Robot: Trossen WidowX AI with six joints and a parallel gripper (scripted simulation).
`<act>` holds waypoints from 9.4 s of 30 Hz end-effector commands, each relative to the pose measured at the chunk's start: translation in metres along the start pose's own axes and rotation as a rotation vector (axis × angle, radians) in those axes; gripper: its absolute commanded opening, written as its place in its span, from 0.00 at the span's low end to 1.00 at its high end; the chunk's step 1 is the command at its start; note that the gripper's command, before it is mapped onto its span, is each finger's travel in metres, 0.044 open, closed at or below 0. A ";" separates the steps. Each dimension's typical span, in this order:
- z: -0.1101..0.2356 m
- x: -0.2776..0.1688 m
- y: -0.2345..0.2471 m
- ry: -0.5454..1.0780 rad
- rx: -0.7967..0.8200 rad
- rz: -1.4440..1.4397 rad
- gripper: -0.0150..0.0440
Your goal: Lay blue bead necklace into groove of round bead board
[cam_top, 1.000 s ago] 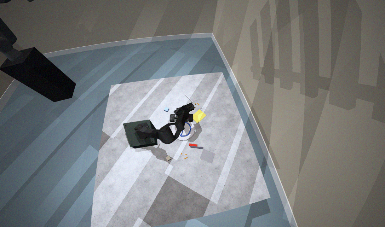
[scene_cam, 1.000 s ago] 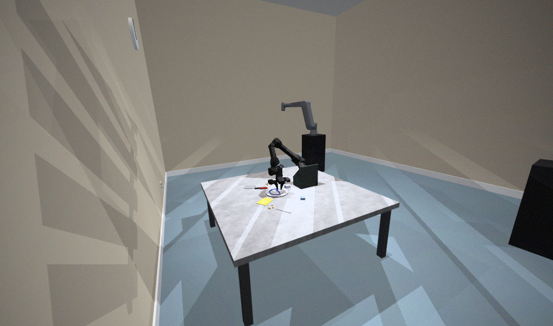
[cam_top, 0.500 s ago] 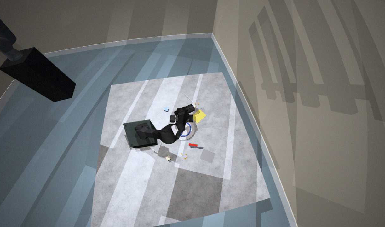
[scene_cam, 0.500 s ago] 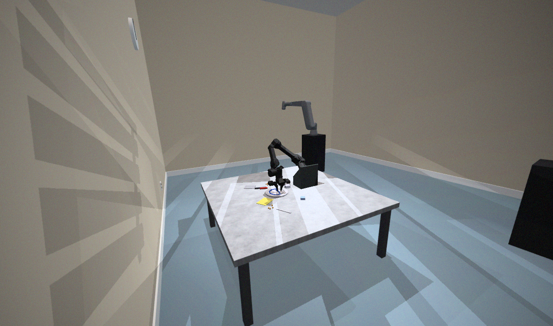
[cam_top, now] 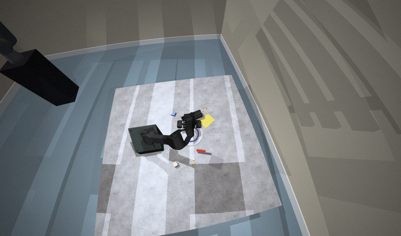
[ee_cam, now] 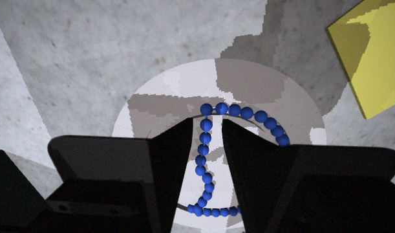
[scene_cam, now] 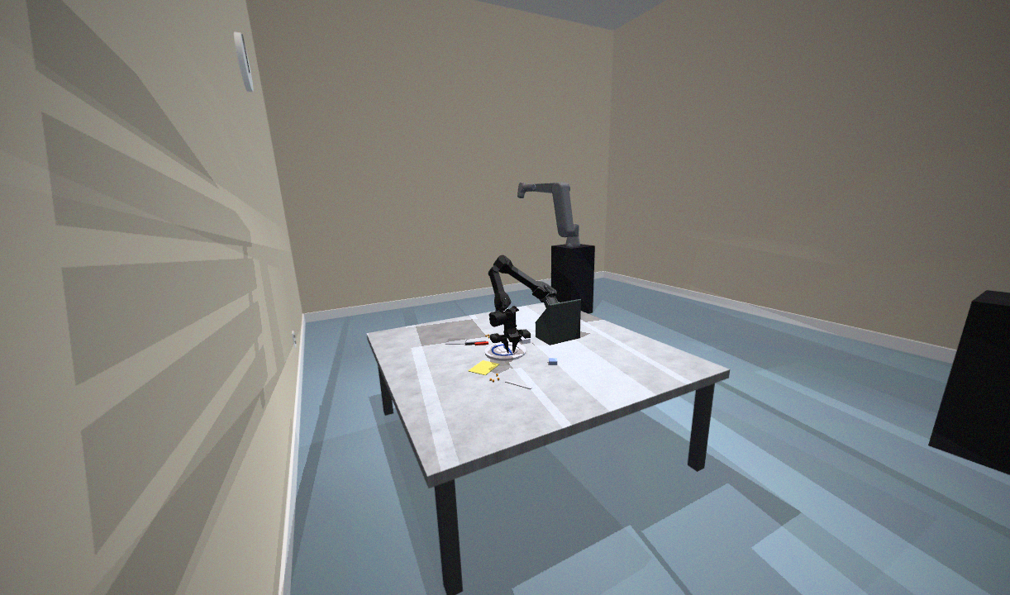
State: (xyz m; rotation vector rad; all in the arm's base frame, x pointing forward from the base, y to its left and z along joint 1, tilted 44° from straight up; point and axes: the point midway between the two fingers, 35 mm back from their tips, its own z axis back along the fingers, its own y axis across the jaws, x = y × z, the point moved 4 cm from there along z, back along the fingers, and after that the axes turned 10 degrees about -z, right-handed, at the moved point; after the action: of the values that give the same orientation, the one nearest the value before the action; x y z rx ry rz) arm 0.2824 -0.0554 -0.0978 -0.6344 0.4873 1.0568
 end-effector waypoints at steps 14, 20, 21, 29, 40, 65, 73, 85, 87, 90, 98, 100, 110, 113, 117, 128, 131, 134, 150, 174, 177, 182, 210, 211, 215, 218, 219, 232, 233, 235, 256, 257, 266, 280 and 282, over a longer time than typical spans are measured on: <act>0.000 0.000 0.000 0.000 0.000 -0.001 0.25; 0.000 0.000 0.000 0.000 0.000 -0.001 0.25; 0.000 0.000 0.000 0.000 0.000 -0.001 0.25; 0.006 0.000 0.001 0.006 0.000 0.006 0.25; 0.006 0.007 0.014 0.006 0.000 0.007 0.25; 0.001 0.006 0.013 0.005 -0.005 -0.001 0.70; 0.004 0.006 0.014 0.007 0.000 0.006 1.00; 0.006 0.006 0.014 0.006 0.000 0.007 1.00; 0.006 0.006 0.014 0.006 0.000 0.007 1.00; 0.006 0.006 0.014 0.006 0.000 0.007 1.00; 0.006 0.006 0.014 0.006 0.000 0.007 1.00; 0.007 0.006 0.014 0.006 0.000 -0.006 0.96; 0.038 0.008 0.008 0.004 -0.001 -0.714 0.51; 0.038 0.008 0.008 0.004 -0.001 -0.727 0.46; 0.038 0.008 0.008 0.004 -0.001 -0.727 0.46; 0.027 0.008 0.005 -0.005 -0.005 -0.735 0.46; 0.024 0.008 0.005 -0.004 -0.005 -0.734 0.46; 0.020 0.008 0.006 -0.002 -0.005 -0.733 0.46; -0.002 0.007 0.008 0.006 -0.002 -0.726 0.46; 0.000 0.007 0.007 -0.001 0.000 -0.733 0.25; 0.000 0.007 0.007 -0.001 0.000 -0.733 0.25; 0.000 0.007 0.007 -0.001 0.000 -0.733 0.25; 0.001 0.009 0.008 -0.002 -0.002 -0.735 0.34; 0.001 0.009 0.008 -0.002 -0.002 -0.735 0.39; 0.001 0.009 0.008 -0.002 -0.002 -0.735 0.57; 0.001 0.009 0.008 -0.002 -0.002 -0.735 0.70; 0.001 0.009 0.008 -0.002 -0.002 -0.735 0.74; 0.007 0.009 0.010 0.005 -0.002 -0.726 1.00; 0.007 0.009 0.010 0.005 -0.002 -0.726 1.00; 0.007 0.009 0.010 0.005 -0.002 -0.726 1.00; 0.007 0.009 0.010 0.005 -0.002 -0.726 1.00; 0.007 0.009 0.010 0.005 -0.002 -0.726 1.00; 0.023 -0.041 -0.005 0.003 0.000 -1.567 0.60; 0.038 -0.111 -0.006 0.003 -0.013 -2.747 0.46; 0.038 -0.111 -0.006 0.003 -0.013 -2.747 0.46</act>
State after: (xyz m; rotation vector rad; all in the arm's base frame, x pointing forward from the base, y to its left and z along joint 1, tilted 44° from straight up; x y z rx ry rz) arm 0.2549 -0.0916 -0.0164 -0.6947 -0.4118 -1.2248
